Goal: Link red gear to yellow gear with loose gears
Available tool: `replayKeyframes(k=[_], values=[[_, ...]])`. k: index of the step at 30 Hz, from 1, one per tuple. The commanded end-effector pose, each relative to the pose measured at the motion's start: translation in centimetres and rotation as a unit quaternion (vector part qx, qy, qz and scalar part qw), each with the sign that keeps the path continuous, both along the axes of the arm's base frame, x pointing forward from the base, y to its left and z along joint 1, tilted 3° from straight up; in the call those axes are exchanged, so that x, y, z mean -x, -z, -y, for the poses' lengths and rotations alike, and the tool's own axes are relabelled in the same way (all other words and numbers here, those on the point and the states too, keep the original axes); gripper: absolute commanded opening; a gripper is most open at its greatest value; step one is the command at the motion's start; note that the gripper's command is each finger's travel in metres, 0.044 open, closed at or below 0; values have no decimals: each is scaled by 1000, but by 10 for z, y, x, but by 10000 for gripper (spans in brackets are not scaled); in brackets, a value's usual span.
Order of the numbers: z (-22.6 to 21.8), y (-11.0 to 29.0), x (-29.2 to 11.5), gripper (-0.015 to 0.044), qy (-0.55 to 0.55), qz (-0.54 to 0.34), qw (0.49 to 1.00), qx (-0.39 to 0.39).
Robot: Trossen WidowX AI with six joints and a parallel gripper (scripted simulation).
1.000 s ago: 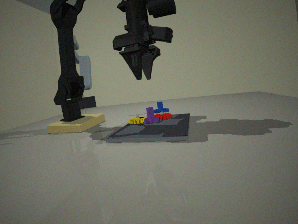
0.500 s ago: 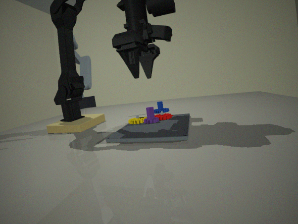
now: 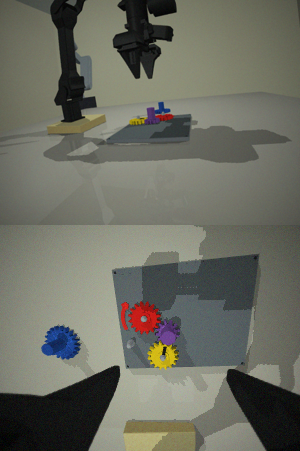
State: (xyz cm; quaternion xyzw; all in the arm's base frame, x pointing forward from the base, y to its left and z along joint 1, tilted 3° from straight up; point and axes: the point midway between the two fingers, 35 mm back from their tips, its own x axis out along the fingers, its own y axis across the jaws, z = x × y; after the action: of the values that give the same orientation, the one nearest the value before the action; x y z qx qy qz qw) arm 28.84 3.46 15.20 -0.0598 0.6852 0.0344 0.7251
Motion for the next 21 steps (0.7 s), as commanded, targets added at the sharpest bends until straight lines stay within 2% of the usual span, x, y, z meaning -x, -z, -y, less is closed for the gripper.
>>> replayKeyframes(k=[1,16,21], values=[[0,-1,0,440,2,1,1000,0],[-2,-1,0,440,2,1,1000,0],[-64,-8,8,440,3,1,1000,-5]])
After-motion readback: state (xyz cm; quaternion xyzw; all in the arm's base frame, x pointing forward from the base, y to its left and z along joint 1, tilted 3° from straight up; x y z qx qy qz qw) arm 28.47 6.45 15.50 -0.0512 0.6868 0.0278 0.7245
